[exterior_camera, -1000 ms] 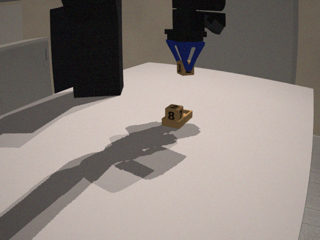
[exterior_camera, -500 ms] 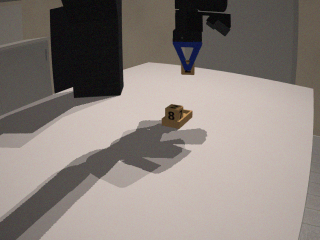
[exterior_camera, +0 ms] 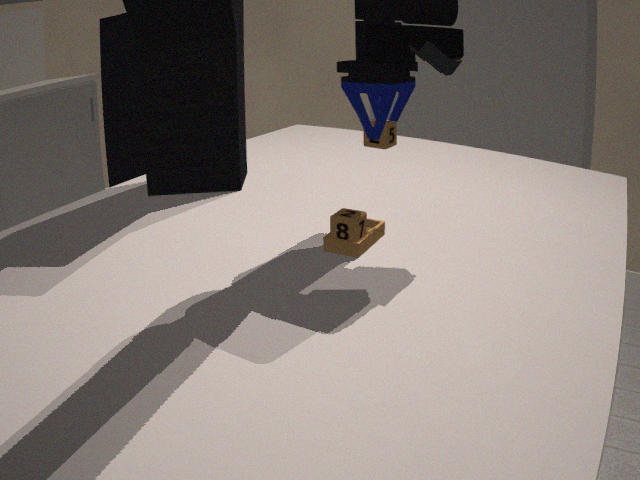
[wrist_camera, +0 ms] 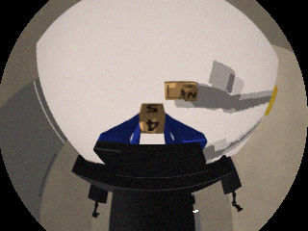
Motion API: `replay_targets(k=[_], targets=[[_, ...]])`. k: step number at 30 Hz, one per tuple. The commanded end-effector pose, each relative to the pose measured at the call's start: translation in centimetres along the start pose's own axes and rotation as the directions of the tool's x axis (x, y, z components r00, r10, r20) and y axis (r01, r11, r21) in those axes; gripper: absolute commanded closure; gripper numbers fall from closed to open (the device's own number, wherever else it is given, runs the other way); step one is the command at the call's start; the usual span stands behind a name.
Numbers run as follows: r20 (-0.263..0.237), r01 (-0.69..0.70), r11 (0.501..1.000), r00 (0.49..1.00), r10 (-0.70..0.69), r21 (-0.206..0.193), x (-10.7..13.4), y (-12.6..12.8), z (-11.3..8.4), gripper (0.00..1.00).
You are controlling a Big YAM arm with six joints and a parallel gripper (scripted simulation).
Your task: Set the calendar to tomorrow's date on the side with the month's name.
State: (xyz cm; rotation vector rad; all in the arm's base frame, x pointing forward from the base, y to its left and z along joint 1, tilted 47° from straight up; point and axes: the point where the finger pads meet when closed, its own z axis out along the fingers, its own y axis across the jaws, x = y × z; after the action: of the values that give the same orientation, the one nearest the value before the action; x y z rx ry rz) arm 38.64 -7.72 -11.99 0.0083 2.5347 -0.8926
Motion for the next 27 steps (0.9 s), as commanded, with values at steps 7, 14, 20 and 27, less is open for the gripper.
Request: replay_targets(k=[7,14,20,27], targets=[[0.016,-0.353,0.936,0.936,0.353,-0.013,-0.3,1.6,-0.1,0.73],[0.013,-0.555,0.832,0.831,0.555,-0.014,-0.2,2.3,-0.1,0.73],[0.011,-0.695,0.719,0.719,0.695,-0.017,-0.1,2.8,0.0,0.73],[0.007,-0.833,0.553,0.553,0.833,-0.017,0.1,3.5,0.0,0.73]])
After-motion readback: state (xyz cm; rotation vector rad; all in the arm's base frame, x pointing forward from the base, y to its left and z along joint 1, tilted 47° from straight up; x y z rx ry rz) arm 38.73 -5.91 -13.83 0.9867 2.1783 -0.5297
